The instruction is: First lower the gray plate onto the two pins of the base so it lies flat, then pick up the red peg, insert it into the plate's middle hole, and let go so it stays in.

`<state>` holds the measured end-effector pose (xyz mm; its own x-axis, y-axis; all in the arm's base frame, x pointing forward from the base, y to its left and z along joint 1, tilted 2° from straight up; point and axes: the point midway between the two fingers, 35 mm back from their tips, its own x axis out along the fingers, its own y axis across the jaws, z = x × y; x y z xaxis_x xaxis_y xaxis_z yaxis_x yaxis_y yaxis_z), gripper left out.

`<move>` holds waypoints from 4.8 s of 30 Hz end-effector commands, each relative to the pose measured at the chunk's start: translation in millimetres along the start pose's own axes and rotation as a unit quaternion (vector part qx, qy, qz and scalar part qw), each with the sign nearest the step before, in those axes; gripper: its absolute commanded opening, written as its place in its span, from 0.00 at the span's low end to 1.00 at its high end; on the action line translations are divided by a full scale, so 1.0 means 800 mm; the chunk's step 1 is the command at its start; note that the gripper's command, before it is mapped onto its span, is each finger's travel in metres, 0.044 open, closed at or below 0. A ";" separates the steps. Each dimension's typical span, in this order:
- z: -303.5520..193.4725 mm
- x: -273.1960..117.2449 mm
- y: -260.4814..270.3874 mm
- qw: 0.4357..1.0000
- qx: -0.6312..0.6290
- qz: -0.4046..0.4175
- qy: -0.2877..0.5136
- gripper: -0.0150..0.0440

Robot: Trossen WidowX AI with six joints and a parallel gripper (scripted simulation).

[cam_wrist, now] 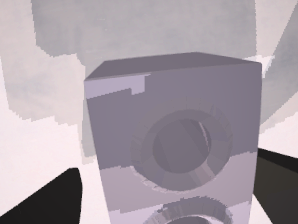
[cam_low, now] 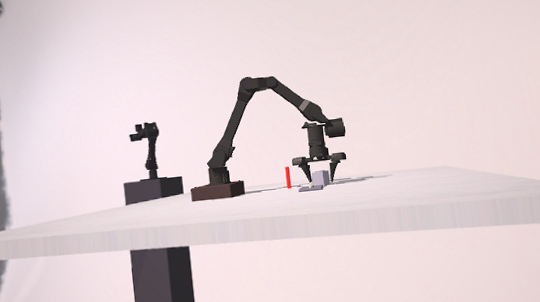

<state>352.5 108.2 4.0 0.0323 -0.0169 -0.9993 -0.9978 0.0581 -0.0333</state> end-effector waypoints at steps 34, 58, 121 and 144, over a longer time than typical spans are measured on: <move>0.007 -0.082 -0.010 1.000 -0.002 -0.001 0.001 0.25; 0.007 -0.168 -0.002 1.000 -0.002 -0.001 0.001 0.25; -0.189 -0.068 -0.003 0.995 -0.096 0.000 0.009 0.25; -0.191 -0.050 -0.003 0.995 -0.096 0.000 0.009 0.25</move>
<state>346.4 -42.9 54.0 0.0411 -0.0317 -0.9986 -0.9909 -0.1299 -0.0367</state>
